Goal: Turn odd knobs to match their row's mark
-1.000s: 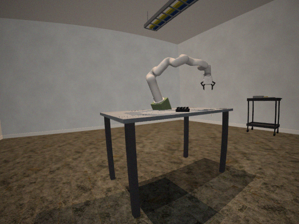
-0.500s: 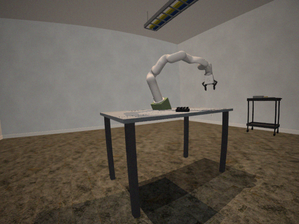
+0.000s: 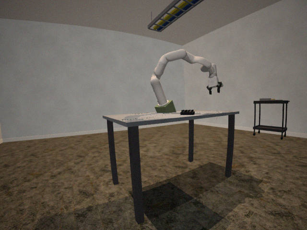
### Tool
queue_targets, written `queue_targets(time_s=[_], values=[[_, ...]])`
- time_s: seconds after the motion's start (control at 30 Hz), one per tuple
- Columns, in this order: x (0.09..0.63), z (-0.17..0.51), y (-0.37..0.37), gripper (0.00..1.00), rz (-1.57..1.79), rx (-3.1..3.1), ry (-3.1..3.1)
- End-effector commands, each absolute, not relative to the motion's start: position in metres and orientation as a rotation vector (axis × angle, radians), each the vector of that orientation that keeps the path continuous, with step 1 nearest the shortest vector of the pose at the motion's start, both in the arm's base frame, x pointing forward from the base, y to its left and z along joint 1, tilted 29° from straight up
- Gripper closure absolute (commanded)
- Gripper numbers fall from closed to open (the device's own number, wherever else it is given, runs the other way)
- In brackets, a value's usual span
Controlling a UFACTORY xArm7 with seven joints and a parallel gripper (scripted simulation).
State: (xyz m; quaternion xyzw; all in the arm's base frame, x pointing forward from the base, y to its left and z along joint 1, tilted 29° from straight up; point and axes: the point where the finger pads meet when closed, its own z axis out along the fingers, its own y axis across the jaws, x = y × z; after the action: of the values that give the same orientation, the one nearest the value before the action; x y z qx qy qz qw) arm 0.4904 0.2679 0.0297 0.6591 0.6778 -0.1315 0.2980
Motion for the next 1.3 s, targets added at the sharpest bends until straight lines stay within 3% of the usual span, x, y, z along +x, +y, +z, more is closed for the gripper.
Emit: queue_targets(time_s=[0.0, 0.63, 1.27], values=[[0.503, 0.045, 0.232, 0.00, -0.293, 1.825, 1.705], [0.503, 0.074, 0.088, 0.00, -0.175, 2.116, 1.335], [0.432, 0.070, -0.036, 0.00, -0.060, 2.461, 0.902]])
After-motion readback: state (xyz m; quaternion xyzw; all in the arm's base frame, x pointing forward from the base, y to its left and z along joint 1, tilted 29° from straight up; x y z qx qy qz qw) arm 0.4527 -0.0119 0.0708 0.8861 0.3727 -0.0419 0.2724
